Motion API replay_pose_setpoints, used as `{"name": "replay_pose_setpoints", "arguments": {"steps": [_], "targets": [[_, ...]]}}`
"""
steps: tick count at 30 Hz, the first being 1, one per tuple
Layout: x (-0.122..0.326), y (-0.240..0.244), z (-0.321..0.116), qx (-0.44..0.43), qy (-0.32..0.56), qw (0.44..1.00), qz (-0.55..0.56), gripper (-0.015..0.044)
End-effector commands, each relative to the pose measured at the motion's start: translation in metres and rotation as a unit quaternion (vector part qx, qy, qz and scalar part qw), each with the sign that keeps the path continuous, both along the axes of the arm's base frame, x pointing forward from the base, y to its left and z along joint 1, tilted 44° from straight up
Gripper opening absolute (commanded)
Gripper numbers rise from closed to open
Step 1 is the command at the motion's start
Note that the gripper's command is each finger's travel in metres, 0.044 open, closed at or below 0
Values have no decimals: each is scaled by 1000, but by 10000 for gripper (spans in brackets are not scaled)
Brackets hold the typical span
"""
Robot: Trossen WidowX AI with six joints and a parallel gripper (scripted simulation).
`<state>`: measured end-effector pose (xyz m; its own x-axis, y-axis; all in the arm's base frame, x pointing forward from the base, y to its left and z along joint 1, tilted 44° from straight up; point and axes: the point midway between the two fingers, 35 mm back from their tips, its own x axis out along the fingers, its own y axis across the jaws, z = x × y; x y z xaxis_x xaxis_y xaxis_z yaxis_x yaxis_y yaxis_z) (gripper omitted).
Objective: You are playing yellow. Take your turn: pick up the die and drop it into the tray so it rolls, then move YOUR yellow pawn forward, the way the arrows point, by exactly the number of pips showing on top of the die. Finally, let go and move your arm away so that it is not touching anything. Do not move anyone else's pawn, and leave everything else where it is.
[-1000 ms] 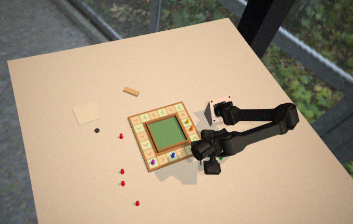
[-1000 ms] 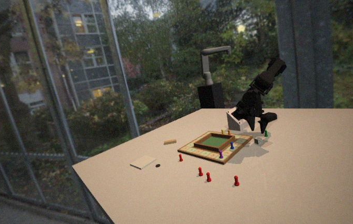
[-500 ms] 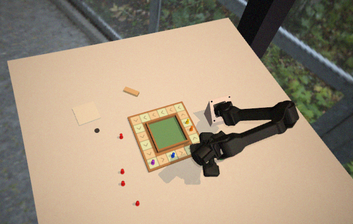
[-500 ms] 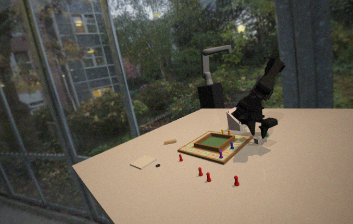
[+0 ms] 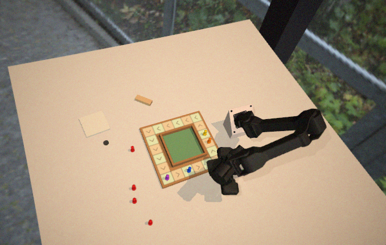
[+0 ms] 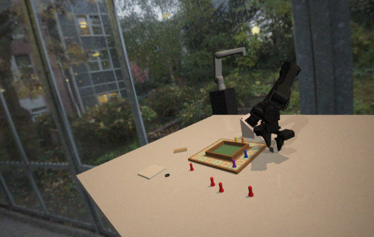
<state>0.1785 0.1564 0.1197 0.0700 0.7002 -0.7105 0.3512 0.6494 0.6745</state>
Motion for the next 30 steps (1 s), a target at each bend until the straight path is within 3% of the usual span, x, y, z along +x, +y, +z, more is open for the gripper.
{"name": "replay_pose_setpoints", "arguments": {"steps": [1,3,12,15,30], "targets": [[0,1,-4,-2,6,1000,-3,196],[0,1,-4,-2,6,1000,-3,144],[0,1,-4,-2,6,1000,-3,84],[0,-1,-2,-4,5,1000,-3,5],[5,-48,46,-17,7,1000,-1,0]]}}
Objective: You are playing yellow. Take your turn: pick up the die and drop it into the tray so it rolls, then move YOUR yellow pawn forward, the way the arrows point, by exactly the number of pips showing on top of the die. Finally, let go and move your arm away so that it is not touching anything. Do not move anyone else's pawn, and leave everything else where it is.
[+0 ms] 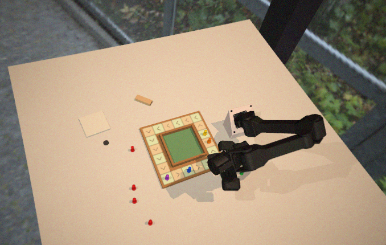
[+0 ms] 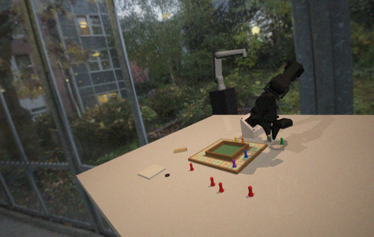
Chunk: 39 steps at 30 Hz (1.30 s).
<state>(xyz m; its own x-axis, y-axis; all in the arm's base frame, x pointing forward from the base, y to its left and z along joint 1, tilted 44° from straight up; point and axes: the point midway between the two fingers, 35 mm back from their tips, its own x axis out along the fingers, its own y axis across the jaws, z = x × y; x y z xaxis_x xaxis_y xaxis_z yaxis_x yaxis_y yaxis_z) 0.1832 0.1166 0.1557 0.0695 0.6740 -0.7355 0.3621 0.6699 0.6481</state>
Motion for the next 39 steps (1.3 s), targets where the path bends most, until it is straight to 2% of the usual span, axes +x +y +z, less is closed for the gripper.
{"name": "replay_pose_setpoints", "arguments": {"steps": [1,11,15,27,39], "targets": [[-1,-11,13,1,3,1000,3,0],[-10,-37,51,11,3,1000,1,0],[-10,-38,53,12,5,1000,-1,0],[30,-68,18,11,107,987,-117,0],[60,-103,-25,15,211,949,-233,0]]}}
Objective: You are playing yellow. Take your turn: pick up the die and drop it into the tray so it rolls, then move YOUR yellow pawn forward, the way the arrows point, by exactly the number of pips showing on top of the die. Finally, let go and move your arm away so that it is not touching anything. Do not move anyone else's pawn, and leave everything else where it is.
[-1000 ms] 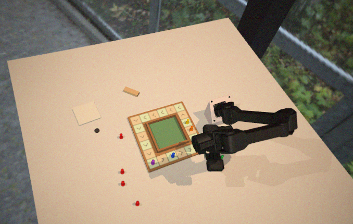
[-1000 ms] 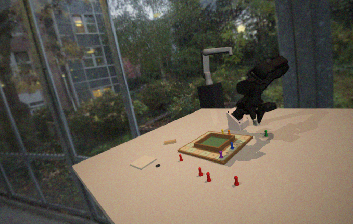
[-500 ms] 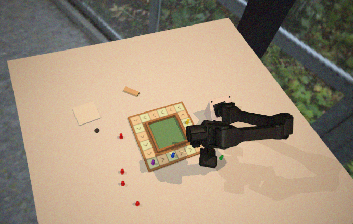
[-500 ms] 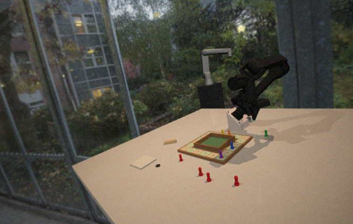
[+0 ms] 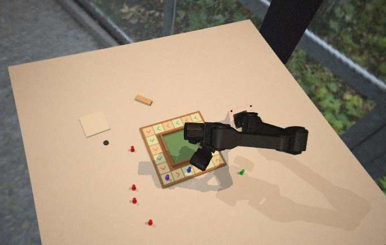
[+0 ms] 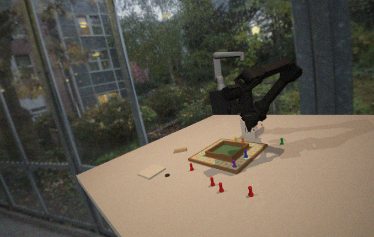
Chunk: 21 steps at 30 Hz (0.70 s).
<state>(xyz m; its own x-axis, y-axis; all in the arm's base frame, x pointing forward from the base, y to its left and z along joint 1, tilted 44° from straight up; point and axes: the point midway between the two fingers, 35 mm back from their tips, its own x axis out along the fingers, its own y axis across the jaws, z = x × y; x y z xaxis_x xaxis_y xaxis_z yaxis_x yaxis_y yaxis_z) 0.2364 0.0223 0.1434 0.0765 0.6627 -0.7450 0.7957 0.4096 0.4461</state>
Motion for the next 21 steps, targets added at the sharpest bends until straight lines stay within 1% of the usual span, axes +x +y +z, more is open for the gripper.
{"name": "replay_pose_setpoints", "arguments": {"steps": [1,10,21], "targets": [[9,-12,-17,4,41,998,-40,0],[25,-37,-52,18,122,984,-129,0],[34,-64,-97,37,213,950,-226,0]]}}
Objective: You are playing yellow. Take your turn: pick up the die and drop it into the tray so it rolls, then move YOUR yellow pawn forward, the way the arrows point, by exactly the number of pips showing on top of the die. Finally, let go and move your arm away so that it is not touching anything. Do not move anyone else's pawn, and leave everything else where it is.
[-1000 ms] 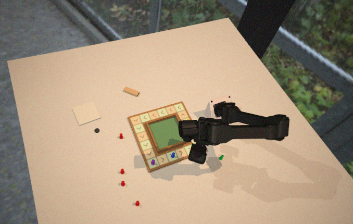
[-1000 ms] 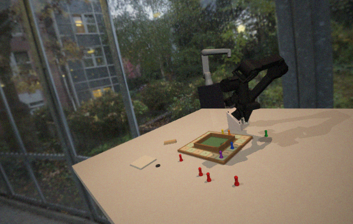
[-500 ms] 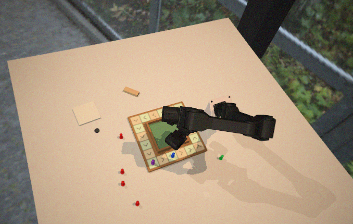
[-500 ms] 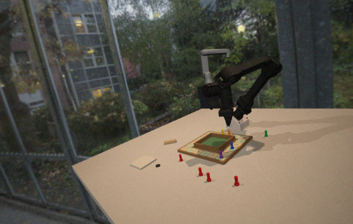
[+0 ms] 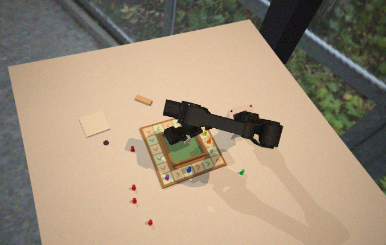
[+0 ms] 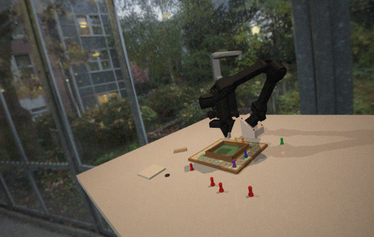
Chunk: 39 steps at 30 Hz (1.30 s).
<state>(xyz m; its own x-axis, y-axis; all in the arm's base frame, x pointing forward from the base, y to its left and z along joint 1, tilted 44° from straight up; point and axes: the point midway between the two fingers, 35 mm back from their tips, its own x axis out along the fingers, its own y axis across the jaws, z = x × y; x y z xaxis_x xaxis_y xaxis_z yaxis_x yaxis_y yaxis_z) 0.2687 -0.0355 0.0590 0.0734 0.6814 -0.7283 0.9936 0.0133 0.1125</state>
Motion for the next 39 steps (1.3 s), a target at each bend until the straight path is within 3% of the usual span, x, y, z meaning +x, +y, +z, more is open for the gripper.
{"name": "replay_pose_setpoints", "arguments": {"steps": [1,7,19,31,36,39], "targets": [[1,-7,-14,5,28,999,-26,0],[0,-5,-16,-17,37,999,-20,0],[-9,1,-26,-208,74,975,-3,0],[-10,2,-28,-386,40,920,-49,0],[-9,2,-26,-404,31,912,-59,0],[-2,-2,-1,-404,31,912,-59,0]]}}
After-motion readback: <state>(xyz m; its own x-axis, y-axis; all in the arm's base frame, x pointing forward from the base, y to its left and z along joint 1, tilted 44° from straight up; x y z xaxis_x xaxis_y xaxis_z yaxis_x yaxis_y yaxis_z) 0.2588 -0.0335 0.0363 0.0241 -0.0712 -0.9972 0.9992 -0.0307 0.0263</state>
